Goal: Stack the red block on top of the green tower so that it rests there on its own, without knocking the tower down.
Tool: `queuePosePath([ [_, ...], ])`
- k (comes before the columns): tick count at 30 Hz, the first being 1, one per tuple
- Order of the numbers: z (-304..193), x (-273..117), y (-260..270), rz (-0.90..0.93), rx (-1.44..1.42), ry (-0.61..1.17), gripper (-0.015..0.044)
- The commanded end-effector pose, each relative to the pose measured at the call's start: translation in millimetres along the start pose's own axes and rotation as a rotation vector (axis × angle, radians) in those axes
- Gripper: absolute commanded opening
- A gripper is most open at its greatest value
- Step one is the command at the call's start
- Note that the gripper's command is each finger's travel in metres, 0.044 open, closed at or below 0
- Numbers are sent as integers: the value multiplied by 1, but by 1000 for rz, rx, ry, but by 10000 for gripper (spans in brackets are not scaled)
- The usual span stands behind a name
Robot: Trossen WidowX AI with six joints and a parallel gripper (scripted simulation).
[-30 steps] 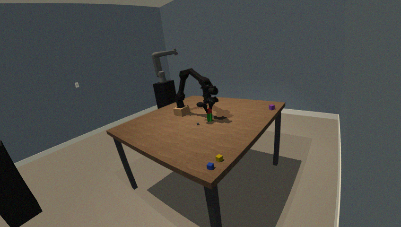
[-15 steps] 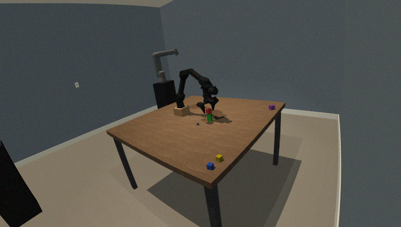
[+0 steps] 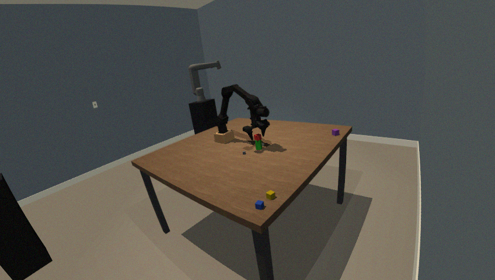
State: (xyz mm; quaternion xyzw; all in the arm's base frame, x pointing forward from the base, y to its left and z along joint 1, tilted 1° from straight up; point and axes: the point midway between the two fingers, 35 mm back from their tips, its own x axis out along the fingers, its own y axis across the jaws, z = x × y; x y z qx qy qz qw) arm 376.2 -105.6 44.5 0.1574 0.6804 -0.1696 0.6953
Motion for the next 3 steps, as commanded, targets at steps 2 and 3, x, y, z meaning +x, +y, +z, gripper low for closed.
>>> queuePosePath([
  [2, 0, 1, 0, 0, 0, 1, 440],
  [3, 0, 1, 0, 0, 0, 1, 440],
])
